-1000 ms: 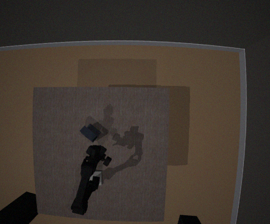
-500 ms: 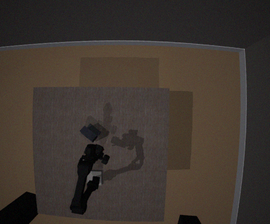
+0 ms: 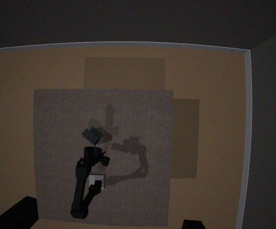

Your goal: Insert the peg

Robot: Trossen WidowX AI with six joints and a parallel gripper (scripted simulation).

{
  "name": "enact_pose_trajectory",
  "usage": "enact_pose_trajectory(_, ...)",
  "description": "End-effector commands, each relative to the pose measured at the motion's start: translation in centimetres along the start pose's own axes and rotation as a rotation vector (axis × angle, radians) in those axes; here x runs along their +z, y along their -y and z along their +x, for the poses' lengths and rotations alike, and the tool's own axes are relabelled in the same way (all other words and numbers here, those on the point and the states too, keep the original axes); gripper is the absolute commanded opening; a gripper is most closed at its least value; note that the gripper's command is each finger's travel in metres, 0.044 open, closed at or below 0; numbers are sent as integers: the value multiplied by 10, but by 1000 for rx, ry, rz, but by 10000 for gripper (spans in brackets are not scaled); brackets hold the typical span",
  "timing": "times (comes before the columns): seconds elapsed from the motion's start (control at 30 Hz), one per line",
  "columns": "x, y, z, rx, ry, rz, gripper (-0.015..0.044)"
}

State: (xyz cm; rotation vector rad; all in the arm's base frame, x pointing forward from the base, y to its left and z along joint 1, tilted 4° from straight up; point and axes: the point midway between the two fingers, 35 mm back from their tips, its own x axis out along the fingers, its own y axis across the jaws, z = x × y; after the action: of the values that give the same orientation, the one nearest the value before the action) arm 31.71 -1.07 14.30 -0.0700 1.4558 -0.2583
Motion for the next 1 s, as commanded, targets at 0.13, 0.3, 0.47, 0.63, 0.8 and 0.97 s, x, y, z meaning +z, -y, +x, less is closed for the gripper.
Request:
enact_pose_trajectory(0.13,0,-7,2,-33,13,-70,0)
enact_pose_trajectory(0.3,0,-12,2,-52,22,-114,0)
enact_pose_trajectory(0.47,0,-17,2,-72,32,-158,0)
enact_pose_trajectory(0.63,-1,-22,2,-92,41,-201,0)
enact_pose_trajectory(0.8,-1,-27,2,-111,51,-245,0)
enact_pose_trajectory(0.97,-2,-32,2,-131,61,-288,0)
